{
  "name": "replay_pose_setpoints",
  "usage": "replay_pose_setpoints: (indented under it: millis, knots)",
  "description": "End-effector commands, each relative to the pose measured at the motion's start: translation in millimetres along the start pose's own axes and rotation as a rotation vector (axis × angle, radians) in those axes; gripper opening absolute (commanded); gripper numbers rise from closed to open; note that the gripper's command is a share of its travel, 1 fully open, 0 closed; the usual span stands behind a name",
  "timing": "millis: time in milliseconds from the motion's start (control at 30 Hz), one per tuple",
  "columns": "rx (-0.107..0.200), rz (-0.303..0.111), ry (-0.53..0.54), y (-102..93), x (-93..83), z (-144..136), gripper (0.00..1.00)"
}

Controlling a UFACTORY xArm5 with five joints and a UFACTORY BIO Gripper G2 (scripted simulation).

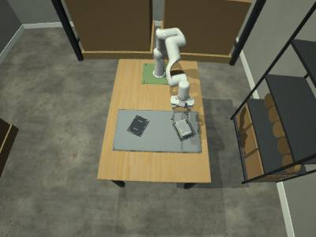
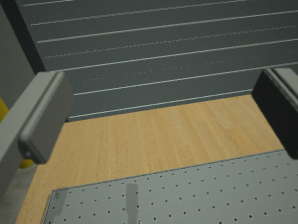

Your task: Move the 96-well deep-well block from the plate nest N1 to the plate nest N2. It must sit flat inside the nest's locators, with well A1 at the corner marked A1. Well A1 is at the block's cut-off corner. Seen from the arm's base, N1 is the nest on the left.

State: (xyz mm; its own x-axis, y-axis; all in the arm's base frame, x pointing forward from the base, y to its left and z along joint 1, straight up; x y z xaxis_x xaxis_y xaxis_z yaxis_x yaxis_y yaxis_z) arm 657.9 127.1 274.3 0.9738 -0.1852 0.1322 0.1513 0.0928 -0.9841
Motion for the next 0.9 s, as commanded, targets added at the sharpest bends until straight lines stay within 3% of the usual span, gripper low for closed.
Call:
replay_pose_setpoints:
  millis: [0, 200, 333, 367, 867]
  knots:
    - [-0.016, 0.016, -0.025, -10.1, -3.0, -14.6, 0.37]
    - [-0.017, 0.017, -0.026, -21.1, -11.2, -40.0, 0.37]
    - [-0.017, 0.017, -0.026, -21.1, -11.2, -40.0, 0.37]
    - [-0.030, 0.038, -0.048, -23.0, -13.1, -44.5, 0.37]
    - [-0.042, 0.063, -0.071, -40.7, -38.9, -93.7, 0.37]
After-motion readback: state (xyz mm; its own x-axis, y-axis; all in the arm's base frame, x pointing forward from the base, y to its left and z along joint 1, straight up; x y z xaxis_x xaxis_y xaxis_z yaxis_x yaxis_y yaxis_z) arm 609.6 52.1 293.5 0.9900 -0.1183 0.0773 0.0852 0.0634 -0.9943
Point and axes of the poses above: the point midway between the two finger pads, its own x axis out along the fingers, its own z axis across the jaws, y = z × x, the point moved 1 cm from there along -x, back along the fingers, and after that the axes turned 3 degrees about x, right-handed, at the moved point
